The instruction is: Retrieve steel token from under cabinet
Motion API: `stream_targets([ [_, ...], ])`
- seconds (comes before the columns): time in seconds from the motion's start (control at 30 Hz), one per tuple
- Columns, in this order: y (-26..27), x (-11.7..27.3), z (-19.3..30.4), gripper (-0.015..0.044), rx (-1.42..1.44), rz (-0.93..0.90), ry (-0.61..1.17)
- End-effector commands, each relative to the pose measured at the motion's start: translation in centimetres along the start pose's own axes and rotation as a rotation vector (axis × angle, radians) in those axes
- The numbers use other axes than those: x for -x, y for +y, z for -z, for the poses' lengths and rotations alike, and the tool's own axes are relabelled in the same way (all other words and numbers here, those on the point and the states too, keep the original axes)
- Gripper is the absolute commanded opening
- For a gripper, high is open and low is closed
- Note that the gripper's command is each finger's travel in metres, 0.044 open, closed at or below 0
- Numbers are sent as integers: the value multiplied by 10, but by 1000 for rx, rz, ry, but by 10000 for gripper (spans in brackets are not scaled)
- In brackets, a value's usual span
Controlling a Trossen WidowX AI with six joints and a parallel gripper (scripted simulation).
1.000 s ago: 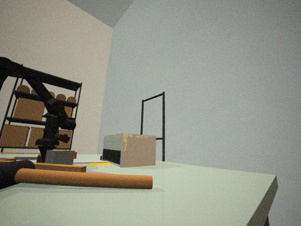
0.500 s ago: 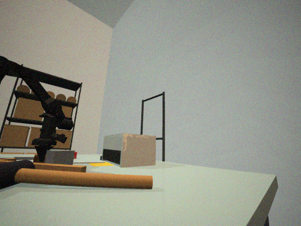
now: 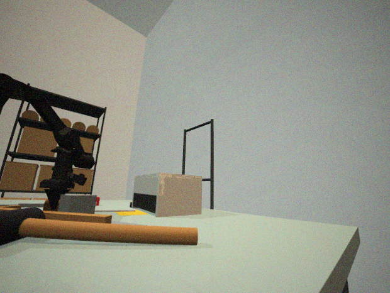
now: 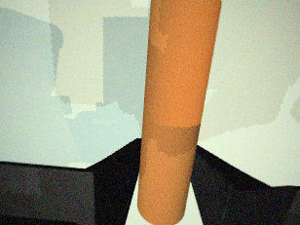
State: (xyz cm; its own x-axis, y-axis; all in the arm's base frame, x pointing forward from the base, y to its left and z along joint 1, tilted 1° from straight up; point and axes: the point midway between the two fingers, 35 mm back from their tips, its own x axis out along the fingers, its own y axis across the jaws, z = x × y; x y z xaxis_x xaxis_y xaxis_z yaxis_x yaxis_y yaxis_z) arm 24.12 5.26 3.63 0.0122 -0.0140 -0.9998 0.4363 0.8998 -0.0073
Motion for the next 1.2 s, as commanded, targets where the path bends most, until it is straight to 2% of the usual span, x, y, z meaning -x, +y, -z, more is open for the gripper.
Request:
stream_targets([
  [0.0,5,2,0,0,-16,-2,0],
  [1.17,44,4,9,0,-42,-5,2],
])
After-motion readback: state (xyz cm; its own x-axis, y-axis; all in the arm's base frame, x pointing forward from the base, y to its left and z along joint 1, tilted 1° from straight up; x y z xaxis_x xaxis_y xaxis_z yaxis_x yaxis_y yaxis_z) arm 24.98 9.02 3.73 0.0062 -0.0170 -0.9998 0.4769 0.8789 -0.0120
